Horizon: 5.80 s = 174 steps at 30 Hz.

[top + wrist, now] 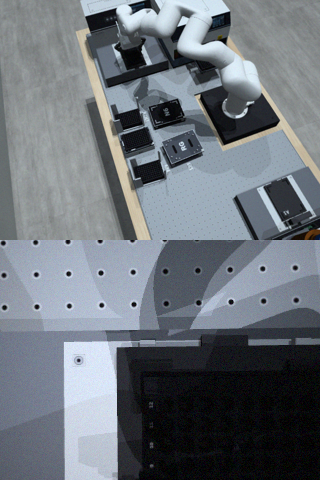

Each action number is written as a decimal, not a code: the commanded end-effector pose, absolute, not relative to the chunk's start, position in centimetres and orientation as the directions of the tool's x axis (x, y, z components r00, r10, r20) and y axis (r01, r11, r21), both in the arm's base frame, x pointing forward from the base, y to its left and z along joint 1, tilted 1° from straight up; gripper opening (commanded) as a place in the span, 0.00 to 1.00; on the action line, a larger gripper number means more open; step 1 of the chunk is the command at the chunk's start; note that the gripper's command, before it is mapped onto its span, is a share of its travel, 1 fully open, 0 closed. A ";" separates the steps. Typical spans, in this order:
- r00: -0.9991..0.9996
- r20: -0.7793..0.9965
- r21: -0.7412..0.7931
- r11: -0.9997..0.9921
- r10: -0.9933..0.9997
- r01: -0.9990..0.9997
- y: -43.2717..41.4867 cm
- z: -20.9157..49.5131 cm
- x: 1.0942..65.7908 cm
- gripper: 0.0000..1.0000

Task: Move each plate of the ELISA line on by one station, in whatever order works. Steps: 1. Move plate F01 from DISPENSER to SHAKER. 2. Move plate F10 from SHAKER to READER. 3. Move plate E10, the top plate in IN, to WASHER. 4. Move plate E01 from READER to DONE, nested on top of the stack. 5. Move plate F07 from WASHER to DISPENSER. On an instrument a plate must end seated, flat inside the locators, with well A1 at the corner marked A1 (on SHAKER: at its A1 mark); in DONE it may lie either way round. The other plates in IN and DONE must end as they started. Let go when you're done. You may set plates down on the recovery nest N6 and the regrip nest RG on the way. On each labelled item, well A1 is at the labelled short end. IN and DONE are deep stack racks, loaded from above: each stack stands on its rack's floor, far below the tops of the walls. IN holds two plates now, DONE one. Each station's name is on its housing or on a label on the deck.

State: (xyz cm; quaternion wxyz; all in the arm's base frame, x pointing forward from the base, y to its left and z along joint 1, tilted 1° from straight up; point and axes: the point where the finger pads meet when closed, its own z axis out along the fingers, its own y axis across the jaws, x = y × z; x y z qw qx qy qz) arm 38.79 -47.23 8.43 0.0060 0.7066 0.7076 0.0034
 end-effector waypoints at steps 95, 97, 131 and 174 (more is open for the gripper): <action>-0.001 -0.008 0.017 0.001 1.000 1.000 -47.4 7.6 38.9 0.00; -0.001 -0.008 0.017 0.001 1.000 1.000 -47.4 7.6 38.9 0.00; -0.001 -0.008 0.017 0.001 1.000 1.000 -47.4 8.4 38.9 0.00; -0.001 -0.008 0.017 0.001 1.000 1.000 -47.4 11.6 38.8 0.00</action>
